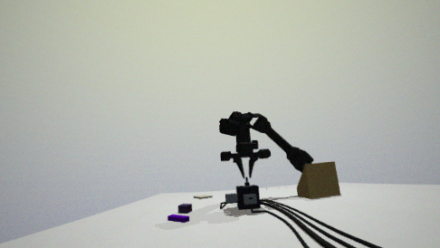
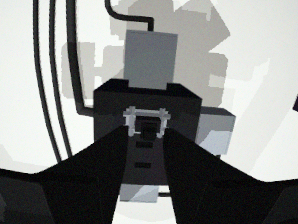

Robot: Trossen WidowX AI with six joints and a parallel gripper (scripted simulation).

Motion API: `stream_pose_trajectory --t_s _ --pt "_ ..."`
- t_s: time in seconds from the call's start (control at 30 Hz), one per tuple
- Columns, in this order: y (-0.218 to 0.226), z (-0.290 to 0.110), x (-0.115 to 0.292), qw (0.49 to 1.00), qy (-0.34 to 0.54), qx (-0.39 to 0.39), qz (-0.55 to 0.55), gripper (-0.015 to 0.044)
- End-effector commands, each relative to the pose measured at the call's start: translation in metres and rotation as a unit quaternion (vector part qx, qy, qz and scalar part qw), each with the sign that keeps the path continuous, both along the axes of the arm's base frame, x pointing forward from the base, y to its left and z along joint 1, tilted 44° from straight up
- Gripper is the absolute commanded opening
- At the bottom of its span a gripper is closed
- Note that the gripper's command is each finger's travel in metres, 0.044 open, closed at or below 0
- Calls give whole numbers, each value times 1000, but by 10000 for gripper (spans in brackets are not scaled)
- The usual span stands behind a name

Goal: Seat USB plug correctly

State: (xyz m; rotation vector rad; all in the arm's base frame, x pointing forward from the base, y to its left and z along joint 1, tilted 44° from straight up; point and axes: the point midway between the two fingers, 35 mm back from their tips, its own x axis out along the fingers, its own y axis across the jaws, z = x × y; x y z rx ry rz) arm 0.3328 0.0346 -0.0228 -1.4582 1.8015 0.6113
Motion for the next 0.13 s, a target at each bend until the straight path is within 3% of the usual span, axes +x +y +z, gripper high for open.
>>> stream_pose_trajectory --t_s 0.0,0.1 --pt "4 4 2 1000 -4 2 -2 95" --pt "6 6 3 1000 -4 2 -2 95"
